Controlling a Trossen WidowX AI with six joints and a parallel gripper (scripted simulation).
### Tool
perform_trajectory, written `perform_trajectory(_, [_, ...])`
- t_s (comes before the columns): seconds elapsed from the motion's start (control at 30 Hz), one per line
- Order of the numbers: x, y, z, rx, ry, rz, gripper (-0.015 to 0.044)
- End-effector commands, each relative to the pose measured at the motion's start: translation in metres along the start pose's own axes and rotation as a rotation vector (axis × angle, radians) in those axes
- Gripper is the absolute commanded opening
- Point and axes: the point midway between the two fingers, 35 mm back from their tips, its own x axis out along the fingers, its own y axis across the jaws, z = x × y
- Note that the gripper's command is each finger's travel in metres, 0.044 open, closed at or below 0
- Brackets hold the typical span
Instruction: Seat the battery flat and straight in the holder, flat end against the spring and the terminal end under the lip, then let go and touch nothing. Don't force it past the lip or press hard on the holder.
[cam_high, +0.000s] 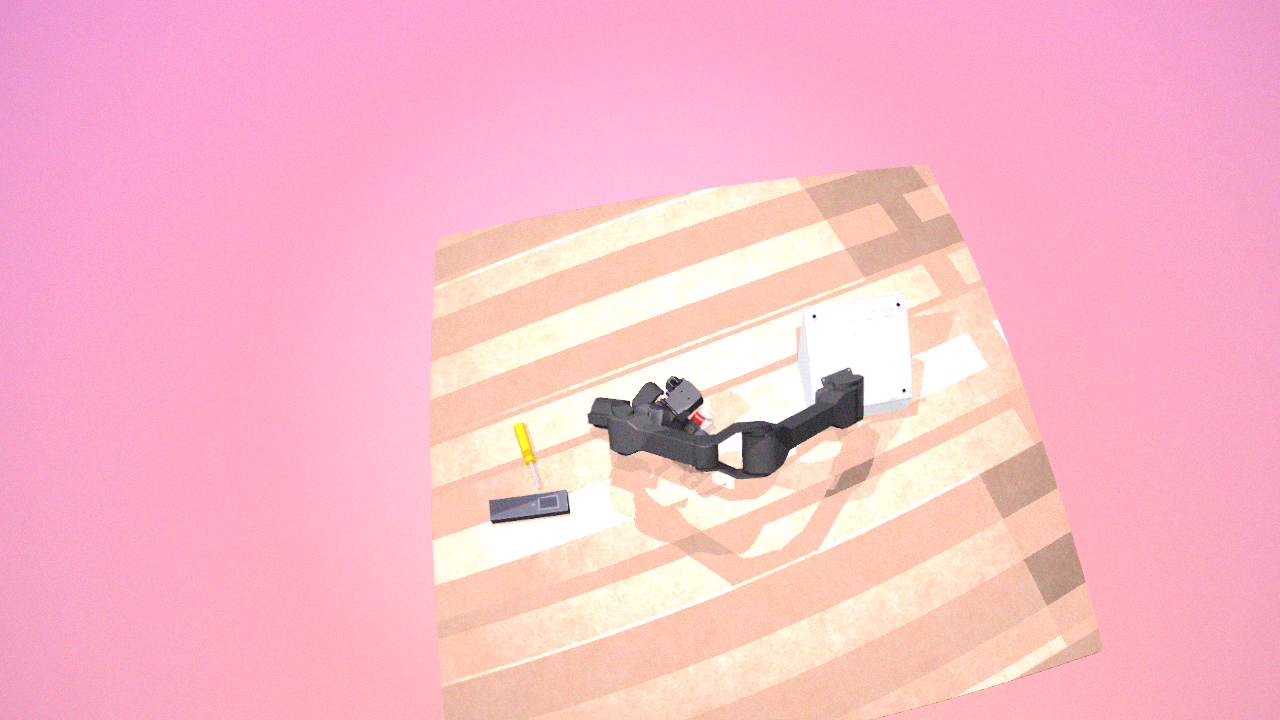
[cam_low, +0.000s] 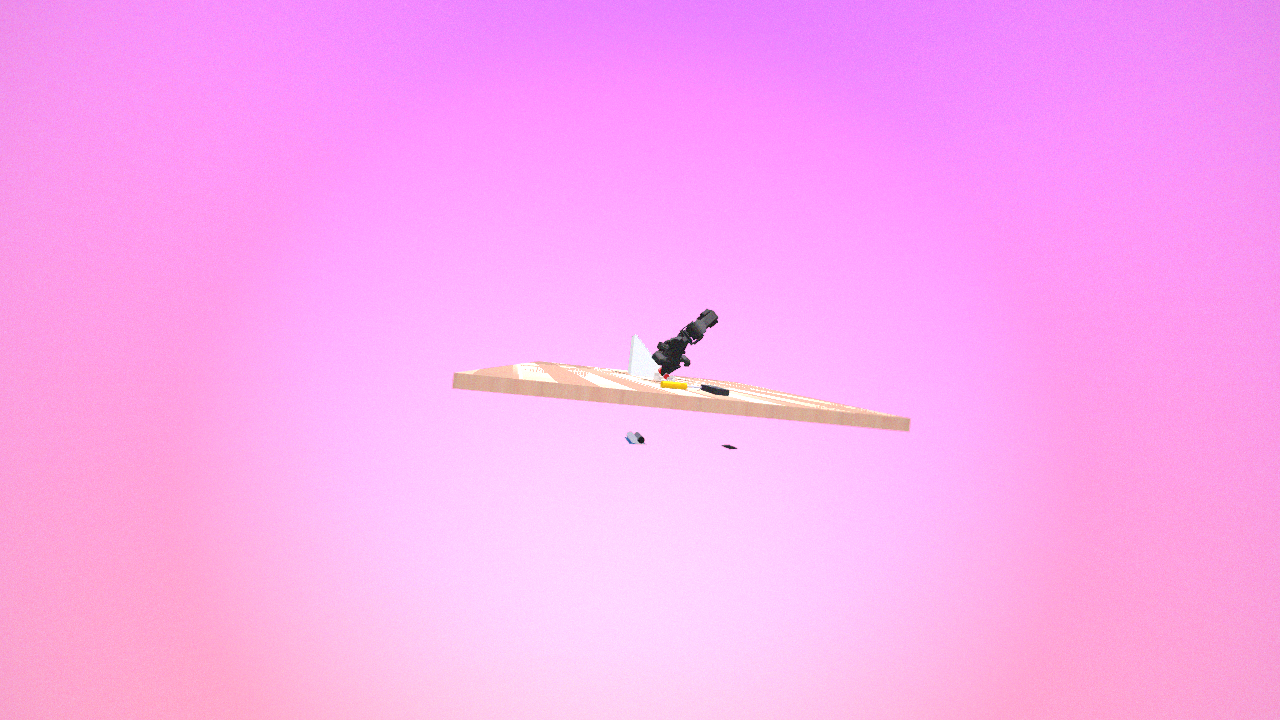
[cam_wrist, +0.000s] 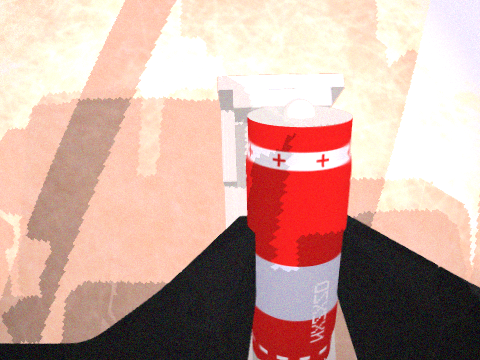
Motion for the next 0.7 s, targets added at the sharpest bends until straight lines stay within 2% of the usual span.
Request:
perform_trajectory(0.0, [-0.0030,0.0011,-0.0056,-0.002,0.008,0.004,0.0075])
perform_trajectory(0.67, [-0.0070,0.0014,-0.0123,-0.002,0.005,-0.013,0.0075])
